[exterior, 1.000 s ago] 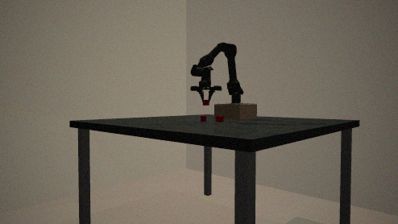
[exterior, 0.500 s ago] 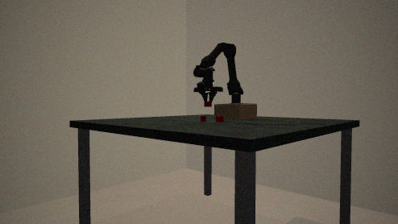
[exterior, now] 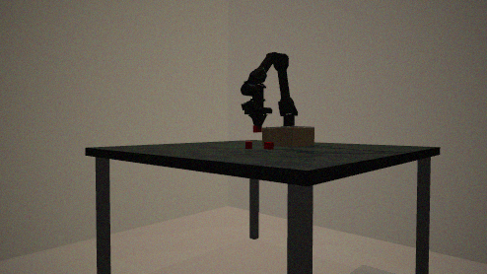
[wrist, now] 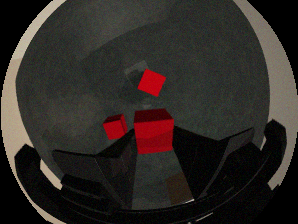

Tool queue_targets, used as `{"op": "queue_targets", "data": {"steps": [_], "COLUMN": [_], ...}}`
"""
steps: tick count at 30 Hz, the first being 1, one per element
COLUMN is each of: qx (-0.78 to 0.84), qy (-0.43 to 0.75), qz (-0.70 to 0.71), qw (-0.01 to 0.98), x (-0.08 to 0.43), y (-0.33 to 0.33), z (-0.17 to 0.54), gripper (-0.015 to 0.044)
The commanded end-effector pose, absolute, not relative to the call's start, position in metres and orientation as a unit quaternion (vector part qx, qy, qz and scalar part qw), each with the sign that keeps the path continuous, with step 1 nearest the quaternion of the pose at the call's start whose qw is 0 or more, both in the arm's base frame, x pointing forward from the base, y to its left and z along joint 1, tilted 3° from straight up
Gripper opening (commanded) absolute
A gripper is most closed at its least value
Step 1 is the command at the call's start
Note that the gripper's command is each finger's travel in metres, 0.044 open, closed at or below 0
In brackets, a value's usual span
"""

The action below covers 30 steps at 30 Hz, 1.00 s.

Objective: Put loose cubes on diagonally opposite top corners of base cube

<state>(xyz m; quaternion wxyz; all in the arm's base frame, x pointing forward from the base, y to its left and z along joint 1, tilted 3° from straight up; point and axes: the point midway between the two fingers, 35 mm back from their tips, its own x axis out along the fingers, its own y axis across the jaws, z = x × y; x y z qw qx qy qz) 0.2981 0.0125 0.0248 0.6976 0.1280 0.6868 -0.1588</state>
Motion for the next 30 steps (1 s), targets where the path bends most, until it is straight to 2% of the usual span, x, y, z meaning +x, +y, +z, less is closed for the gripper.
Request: {"op": "queue_targets", "data": {"steps": [1, 22, 30], "qx": [0.164, 0.361, 0.366], "qy": [0.679, 0.593, 0.590], "qz": [-0.191, -0.381, -0.386], "qw": [0.690, 0.611, 0.607], "x": [0.301, 0.306, 0.307], "y": [0.020, 0.060, 0.062], "z": [0.022, 0.007, 0.007], "gripper": [0.0105, 0.0105, 0.0105]}}
